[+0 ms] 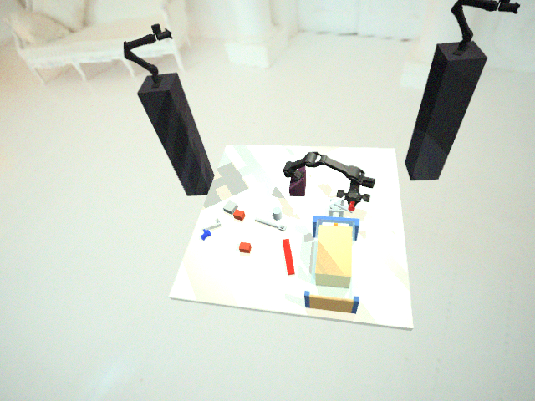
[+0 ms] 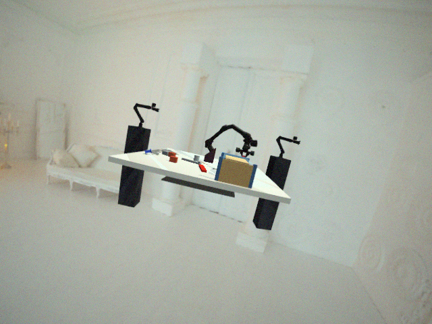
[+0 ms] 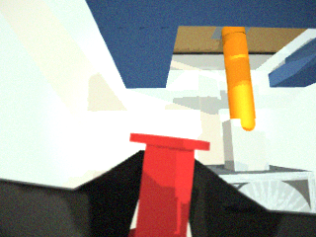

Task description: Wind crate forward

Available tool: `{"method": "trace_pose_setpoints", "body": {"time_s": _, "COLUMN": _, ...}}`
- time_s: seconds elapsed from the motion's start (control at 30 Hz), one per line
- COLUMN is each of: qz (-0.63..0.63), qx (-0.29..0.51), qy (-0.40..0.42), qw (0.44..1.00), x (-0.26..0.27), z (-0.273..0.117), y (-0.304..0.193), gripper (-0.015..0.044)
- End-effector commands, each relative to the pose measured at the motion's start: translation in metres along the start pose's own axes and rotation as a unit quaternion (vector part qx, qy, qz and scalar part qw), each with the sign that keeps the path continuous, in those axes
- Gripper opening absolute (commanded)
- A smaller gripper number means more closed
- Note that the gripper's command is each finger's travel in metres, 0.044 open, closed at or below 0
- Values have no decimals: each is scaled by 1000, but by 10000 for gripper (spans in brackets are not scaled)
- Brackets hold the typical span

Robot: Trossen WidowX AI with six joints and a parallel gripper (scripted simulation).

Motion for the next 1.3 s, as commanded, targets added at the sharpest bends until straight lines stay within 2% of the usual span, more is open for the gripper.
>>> {"method": "trace_pose_setpoints", "body": {"time_s": 0.0, "qz": -9, "qx": 11, "qy": 3, "qw": 1000, "x": 1, "z": -7, "y": -17, "gripper": 0}}
{"method": "trace_pose_setpoints", "body": {"time_s": 1.27, "qz": -11, "qx": 13, "qy": 4, "qw": 1000, "x": -12, "z": -29, "y": -61, "gripper": 0}}
Point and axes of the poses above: the point midway between the two fingers, 35 mm back from their tips, its own z axis out along the fingers, its own x axis across the jaws, y = z × x, the point moved 8 cm from there along -z, back along the fingers, and after that the axes turned 11 degrees about z, right-handed, at the moved point
